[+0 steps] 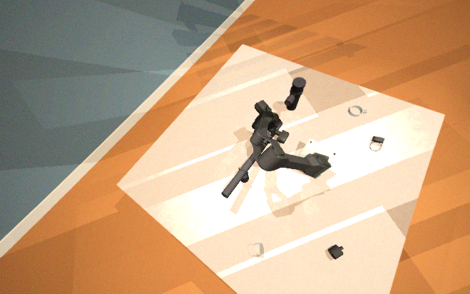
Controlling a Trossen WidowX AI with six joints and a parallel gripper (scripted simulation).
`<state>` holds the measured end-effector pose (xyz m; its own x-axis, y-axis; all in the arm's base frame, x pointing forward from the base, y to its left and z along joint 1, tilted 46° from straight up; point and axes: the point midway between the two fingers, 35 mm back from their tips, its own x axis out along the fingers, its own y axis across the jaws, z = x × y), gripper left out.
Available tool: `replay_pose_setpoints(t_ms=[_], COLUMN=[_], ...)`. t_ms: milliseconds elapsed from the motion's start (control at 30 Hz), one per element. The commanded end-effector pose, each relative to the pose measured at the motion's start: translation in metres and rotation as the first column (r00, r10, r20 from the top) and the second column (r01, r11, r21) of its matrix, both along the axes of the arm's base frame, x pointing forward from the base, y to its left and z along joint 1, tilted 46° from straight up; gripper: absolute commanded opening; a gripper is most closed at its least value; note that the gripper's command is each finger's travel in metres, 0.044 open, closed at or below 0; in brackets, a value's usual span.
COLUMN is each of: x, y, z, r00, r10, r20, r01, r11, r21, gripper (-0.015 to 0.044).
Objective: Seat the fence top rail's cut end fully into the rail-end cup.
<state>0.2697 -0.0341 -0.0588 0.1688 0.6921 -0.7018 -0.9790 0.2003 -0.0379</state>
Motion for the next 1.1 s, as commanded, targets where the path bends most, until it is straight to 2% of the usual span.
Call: replay_pose_setpoints(t_ms=[0, 133, 500, 667, 800, 1067], x=[-0.002, -0.001, -0.001, -0.001, -0.002, -0.003], y=[0.007, 0.01, 0.01, 0.01, 0.007, -0.011], z=[-0.006, -0.008, -0.008, -0.008, -0.006, 0.003], r00=[1.0, 1.0, 1.0, 1.0, 1.0, 1.0], r10=[0.0, 0.001, 0.001, 0.001, 0.001, 0.001], r20=[-0.01, -0.01, -0.01, -0.01, -0.01, -0.018], r01=[0.0, 0.0, 0.0, 0.0, 0.0, -0.002], r11=[1.0, 1.0, 1.0, 1.0, 1.0, 0.998], r21=[0.012, 0.012, 0.012, 0.012, 0.012, -0.058], gripper=[0.044, 0.044, 0.0151, 0.0118, 0.0013, 0.0])
